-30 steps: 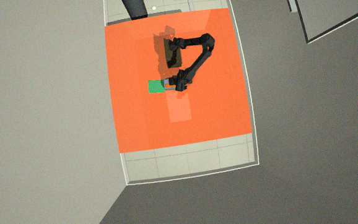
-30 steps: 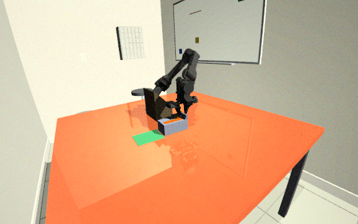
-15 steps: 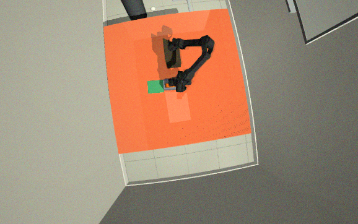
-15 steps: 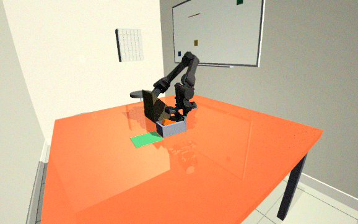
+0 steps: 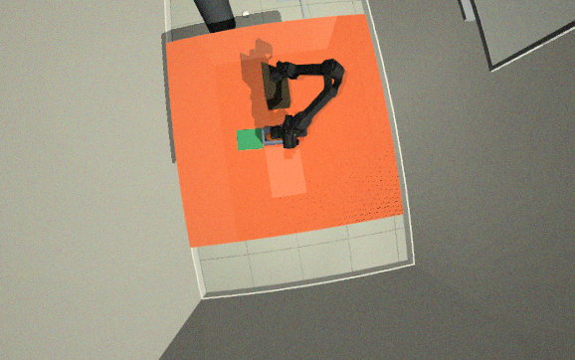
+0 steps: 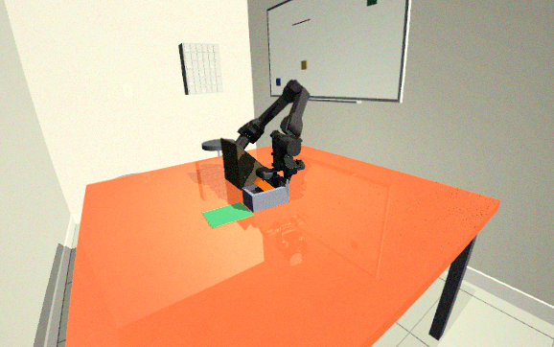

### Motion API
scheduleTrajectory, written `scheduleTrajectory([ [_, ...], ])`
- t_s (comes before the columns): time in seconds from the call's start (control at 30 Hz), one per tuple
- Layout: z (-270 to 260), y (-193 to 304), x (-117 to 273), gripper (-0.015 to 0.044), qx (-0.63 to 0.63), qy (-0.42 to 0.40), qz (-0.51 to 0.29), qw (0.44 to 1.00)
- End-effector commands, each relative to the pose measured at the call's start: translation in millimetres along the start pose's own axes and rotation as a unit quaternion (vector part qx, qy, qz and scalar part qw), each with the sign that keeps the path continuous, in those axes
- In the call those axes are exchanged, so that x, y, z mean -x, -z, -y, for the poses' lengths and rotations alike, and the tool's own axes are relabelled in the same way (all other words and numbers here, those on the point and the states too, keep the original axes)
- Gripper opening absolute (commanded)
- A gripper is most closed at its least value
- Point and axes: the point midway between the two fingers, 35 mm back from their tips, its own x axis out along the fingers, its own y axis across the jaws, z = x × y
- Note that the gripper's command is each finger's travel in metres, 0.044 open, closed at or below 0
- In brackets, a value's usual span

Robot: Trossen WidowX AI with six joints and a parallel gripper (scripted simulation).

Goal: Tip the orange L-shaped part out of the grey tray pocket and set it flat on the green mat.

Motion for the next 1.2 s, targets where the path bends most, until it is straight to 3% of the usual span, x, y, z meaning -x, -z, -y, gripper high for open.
scheduleTrajectory([
  [0.0, 2, 1, -2, 0.018, -0.005, 0.001, -0.003, 1.0],
  [0.83, -9, 1, 15, 0.018, -0.005, 0.002, -0.003, 1.0],
  [1.1, 2, 0, 105, 0.018, -0.005, 0.004, -0.003, 1.0],
  [1.17, 3, 0, 108, 0.018, -0.005, 0.004, -0.003, 1.0],
])
